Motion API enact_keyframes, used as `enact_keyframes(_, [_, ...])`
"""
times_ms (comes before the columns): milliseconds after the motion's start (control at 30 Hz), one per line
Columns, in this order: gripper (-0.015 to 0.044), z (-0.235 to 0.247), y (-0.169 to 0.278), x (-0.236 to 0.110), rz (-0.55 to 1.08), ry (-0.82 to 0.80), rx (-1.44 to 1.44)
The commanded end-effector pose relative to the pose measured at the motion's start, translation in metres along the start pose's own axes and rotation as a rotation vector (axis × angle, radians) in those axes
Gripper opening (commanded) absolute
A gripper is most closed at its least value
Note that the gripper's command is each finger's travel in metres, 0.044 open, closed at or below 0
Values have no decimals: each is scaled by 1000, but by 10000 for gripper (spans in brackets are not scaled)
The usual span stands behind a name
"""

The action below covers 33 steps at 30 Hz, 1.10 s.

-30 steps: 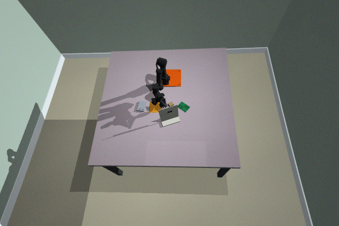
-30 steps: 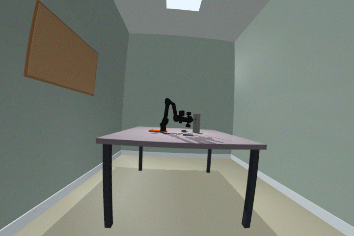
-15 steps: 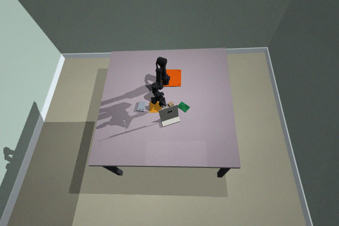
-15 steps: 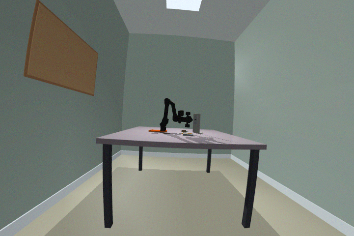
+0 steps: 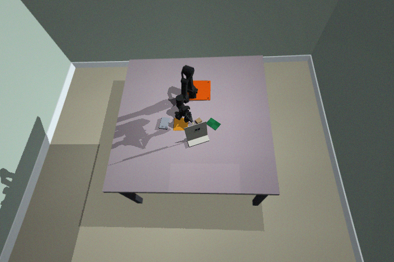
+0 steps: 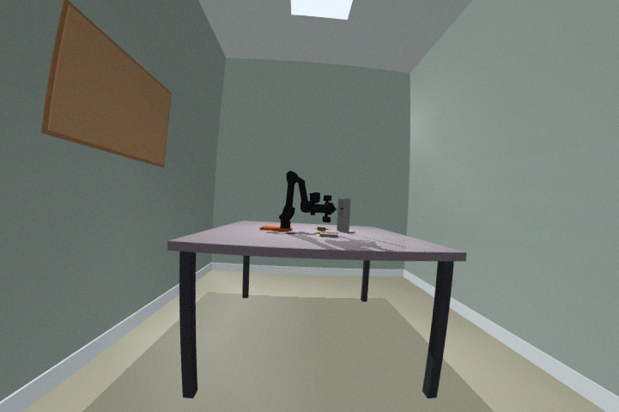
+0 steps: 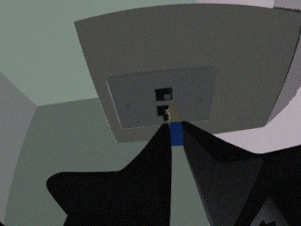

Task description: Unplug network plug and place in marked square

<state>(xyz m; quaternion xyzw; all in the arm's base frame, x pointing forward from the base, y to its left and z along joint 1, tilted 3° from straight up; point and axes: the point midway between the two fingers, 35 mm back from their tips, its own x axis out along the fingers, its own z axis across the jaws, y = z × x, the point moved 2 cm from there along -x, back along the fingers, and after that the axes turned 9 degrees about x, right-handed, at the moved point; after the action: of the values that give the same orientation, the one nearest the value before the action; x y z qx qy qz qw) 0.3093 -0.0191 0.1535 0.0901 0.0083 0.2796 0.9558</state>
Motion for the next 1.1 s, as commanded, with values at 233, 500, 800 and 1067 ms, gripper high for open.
enact_keyframes(233, [0,-1,2,-9,2,1,5])
enact_keyframes(500, [0,-1,2,-14,2,1,5])
enact_keyframes(800, [0,7,2,-14,0,1,1])
enact_keyframes(1067, [0,21,6,-17,0,1,1])
